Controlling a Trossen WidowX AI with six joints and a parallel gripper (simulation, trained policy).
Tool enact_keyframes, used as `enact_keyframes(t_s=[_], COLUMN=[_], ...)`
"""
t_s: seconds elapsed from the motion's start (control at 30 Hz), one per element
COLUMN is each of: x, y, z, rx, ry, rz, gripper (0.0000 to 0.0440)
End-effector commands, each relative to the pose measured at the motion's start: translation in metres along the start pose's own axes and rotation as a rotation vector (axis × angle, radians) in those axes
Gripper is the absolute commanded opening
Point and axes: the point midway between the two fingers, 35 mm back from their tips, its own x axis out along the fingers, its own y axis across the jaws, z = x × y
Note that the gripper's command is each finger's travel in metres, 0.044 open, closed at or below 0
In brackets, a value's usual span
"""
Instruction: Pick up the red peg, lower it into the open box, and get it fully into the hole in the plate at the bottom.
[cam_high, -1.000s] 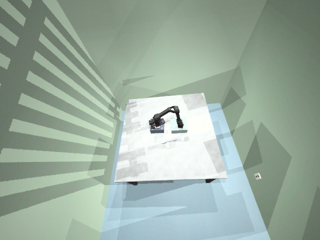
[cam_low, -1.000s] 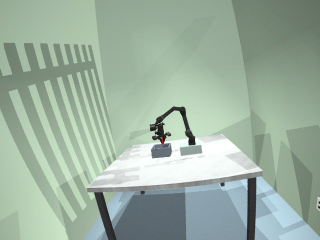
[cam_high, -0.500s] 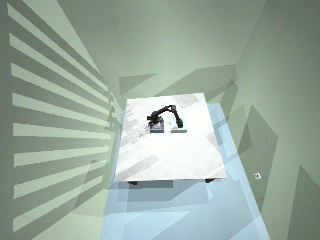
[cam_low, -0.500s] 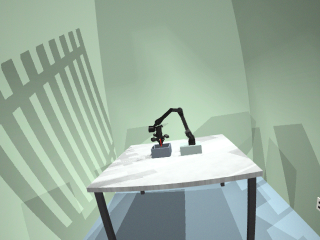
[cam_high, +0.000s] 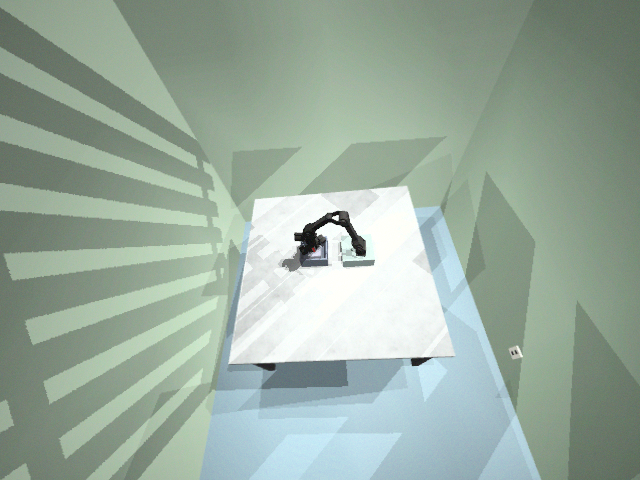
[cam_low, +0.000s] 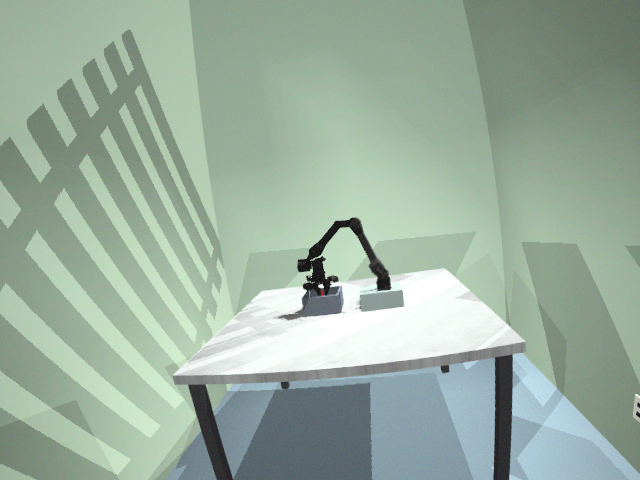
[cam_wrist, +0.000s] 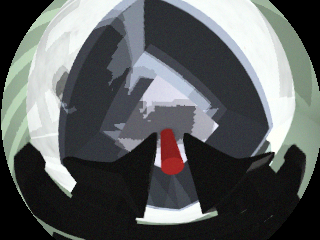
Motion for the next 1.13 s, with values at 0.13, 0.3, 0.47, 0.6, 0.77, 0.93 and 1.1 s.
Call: enact_keyframes(t_s=[0.13, 0.3, 0.47, 0.6, 0.77, 0.93, 1.1], x=[-0.006, -0.012, -0.019, -0.028, -0.037, -0.039, -0.040], y=[0.012, 0.022, 0.035, 0.052, 0.072, 0.077, 0.078], z=[0.017, 0.028, 0.039, 0.049, 0.058, 0.061, 0.061], rx=[-0.013, -0.001, 0.007, 0.009, -0.003, -0.006, -0.006], ry=[0.014, 0.040, 0.066, 0.068, 0.059, 0.055, 0.054], rz=[0.025, 0.045, 0.075, 0.131, 0.199, 0.219, 0.220], gripper=[0.0209, 0.0324, 0.0439, 0.0440, 0.0440, 0.0440, 0.0440])
